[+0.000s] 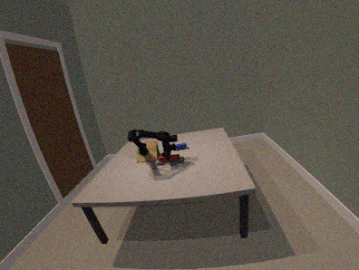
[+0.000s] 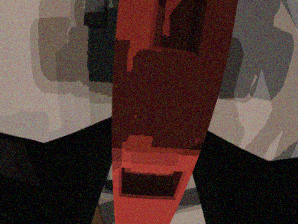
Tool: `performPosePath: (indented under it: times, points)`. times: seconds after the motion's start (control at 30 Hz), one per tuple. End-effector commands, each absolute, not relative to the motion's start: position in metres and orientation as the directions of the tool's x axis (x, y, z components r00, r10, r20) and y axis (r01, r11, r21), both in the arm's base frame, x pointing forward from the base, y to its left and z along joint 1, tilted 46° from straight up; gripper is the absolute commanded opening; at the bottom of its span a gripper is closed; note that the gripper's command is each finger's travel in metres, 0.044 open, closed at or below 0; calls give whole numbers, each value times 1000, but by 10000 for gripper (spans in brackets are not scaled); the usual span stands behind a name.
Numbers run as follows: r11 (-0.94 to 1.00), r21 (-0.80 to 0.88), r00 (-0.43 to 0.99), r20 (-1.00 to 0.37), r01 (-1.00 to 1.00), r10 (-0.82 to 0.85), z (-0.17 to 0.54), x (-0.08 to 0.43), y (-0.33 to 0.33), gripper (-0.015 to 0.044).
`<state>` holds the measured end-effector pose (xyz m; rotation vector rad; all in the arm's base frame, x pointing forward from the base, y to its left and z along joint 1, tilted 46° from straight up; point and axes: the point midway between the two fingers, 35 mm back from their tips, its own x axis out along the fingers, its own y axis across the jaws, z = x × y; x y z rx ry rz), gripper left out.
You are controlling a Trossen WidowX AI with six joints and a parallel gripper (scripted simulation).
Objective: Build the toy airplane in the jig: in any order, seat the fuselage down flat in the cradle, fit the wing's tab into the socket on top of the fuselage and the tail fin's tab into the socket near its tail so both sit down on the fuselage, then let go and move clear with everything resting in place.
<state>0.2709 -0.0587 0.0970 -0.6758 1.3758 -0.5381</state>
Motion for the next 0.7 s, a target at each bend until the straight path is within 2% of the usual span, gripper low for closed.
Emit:
performPosePath:
  times: [0.0,0.03,0.2,0.67]
  points:
    - [702,-711,128,-701,-39,-702,97,271,-59,170]
    - [702,-711,128,-701,-39,-702,97,271,-59,163]
    - [702,-711,128,-701,-39,-702,97,271,-59,32]
    - [702,-711,128,-701,-39,-702,97,271,-59,399]
